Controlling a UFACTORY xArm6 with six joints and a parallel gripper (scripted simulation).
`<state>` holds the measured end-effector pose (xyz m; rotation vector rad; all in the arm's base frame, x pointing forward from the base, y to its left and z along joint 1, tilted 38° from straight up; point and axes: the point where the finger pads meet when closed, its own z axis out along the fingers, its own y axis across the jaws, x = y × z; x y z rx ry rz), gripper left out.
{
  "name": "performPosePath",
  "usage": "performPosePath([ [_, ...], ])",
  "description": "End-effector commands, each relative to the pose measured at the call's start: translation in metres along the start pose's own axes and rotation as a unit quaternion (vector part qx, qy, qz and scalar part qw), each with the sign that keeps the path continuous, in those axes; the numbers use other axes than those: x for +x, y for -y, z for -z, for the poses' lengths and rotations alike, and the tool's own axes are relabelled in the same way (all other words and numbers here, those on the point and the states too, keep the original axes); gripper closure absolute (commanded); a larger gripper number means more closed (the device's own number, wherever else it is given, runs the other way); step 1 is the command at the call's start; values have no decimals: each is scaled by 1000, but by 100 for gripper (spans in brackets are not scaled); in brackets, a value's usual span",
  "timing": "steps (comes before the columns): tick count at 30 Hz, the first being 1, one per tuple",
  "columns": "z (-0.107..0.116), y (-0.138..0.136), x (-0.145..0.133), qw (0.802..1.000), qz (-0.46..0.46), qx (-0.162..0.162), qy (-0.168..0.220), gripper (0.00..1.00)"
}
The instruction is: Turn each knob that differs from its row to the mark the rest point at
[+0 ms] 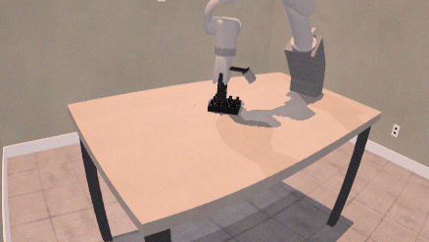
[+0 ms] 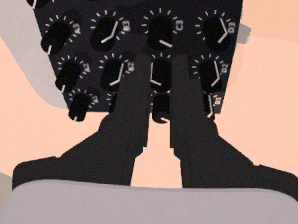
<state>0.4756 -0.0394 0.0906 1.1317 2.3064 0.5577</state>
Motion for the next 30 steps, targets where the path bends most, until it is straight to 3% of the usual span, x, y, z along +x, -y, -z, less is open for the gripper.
performPosePath([
  [1,0,-1,-1,1000,6,-1,1,92],
  [13,0,-1,-1,999,44,-1,1,92],
  [30,0,-1,-1,986,166,-1,1,92],
])
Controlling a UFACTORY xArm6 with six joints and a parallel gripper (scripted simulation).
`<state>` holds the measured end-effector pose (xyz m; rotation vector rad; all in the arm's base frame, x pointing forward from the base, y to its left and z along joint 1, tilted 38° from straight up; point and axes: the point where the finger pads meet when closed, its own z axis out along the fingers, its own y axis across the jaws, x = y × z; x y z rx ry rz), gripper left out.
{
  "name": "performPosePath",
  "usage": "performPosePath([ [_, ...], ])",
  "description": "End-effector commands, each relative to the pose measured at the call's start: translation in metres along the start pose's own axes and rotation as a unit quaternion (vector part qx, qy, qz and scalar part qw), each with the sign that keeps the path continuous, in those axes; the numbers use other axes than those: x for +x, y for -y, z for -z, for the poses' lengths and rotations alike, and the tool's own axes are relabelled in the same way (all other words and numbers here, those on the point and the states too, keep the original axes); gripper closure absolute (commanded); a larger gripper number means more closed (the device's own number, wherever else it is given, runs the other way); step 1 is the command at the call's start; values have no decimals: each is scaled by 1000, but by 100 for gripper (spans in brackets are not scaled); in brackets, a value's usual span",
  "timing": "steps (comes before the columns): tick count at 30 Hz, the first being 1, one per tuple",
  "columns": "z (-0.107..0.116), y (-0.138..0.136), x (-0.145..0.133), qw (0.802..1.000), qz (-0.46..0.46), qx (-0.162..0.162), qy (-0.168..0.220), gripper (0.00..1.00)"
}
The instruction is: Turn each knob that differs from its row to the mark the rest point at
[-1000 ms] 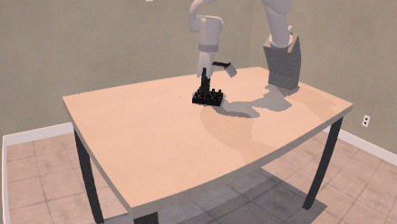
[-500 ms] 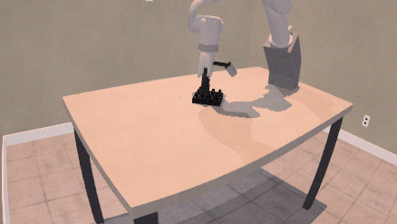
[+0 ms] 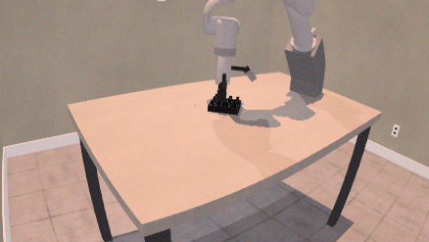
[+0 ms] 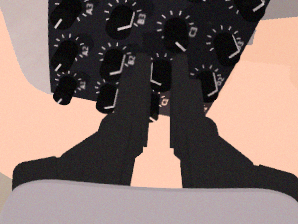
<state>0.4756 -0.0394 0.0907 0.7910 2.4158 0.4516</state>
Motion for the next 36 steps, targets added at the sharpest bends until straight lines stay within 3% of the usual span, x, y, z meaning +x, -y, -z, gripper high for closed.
performPosePath([
  [1,0,0,-1,999,38,-1,4,92],
  [16,0,0,-1,981,196,-1,4,92],
  [29,0,0,-1,932,363,0,4,92],
  [31,0,0,-1,932,363,0,4,92],
  [36,0,0,-1,907,422,0,4,92],
])
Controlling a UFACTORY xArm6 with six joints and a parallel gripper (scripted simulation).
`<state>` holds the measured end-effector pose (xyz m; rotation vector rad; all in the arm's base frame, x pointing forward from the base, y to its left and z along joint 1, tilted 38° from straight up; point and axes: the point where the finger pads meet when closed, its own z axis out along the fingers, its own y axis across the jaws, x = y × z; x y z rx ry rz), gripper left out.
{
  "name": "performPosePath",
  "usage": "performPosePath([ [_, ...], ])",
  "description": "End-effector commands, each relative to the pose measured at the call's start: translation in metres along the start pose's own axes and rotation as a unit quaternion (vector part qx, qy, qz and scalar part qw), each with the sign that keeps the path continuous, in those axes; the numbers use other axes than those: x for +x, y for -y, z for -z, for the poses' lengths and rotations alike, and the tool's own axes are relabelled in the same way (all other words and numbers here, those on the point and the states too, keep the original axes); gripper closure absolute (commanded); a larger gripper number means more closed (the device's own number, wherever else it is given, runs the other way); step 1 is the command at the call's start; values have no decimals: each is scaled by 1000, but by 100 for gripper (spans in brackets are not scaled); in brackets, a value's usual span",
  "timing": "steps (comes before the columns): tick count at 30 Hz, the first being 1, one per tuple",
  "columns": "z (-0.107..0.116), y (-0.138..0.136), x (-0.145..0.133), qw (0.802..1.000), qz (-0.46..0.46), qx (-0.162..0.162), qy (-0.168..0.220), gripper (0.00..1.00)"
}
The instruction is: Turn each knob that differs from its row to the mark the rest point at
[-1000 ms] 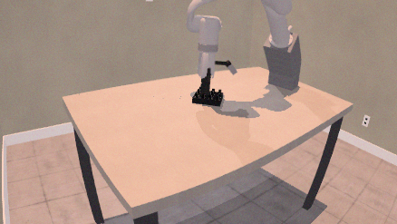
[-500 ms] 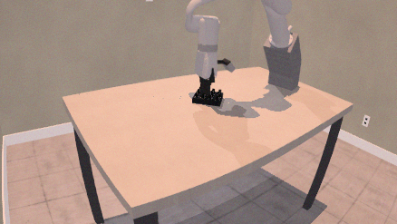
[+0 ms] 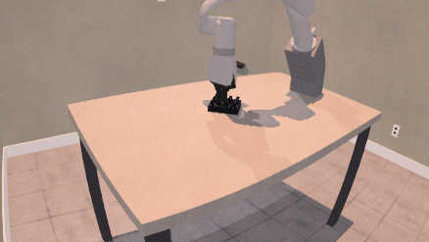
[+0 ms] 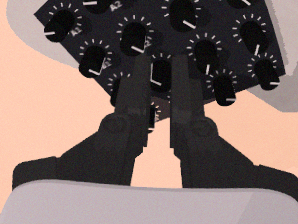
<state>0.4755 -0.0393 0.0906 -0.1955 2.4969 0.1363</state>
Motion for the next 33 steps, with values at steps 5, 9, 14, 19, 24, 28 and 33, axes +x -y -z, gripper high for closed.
performPosePath([
  [5,0,0,-1,995,100,6,12,92],
  [9,0,0,-1,990,142,7,12,92],
  [14,0,0,-1,985,171,7,11,92],
  [19,0,0,-1,977,211,7,11,92],
  [24,0,0,-1,970,242,8,11,92],
  [28,0,0,-1,966,257,8,11,92],
  [33,0,0,-1,962,271,8,11,92],
])
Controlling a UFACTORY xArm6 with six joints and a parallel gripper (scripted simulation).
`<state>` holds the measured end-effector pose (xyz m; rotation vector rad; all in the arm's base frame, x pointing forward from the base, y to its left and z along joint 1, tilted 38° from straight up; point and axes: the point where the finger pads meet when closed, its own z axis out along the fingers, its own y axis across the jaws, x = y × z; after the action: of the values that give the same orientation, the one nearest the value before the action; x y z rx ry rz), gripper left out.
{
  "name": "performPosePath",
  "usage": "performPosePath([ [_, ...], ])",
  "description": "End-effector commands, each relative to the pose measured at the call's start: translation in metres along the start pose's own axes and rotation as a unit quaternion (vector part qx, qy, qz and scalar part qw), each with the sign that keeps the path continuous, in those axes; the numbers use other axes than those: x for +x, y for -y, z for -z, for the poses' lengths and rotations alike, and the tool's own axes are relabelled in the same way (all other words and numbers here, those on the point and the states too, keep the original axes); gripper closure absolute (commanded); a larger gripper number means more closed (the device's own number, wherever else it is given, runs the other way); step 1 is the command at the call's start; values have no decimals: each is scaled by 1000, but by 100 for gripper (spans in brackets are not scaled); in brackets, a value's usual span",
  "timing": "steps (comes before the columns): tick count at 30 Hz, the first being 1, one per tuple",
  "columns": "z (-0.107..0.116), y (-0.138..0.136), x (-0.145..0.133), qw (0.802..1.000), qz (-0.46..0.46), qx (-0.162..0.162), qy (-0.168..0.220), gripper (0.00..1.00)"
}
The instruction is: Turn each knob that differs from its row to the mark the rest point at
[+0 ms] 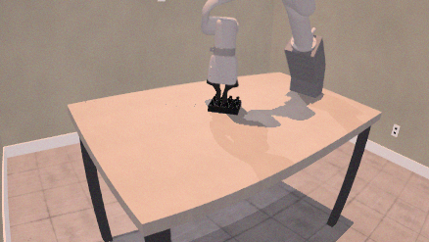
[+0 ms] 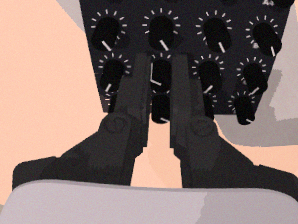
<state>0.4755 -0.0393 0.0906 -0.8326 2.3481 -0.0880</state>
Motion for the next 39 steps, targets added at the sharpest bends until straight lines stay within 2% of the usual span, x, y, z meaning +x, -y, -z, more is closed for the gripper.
performPosePath([
  [1,0,1,-1,1000,15,7,4,92],
  [27,0,1,-1,1000,29,7,4,92],
  [28,0,1,-1,1000,29,7,4,81],
  [39,0,1,-1,1000,29,7,4,81],
])
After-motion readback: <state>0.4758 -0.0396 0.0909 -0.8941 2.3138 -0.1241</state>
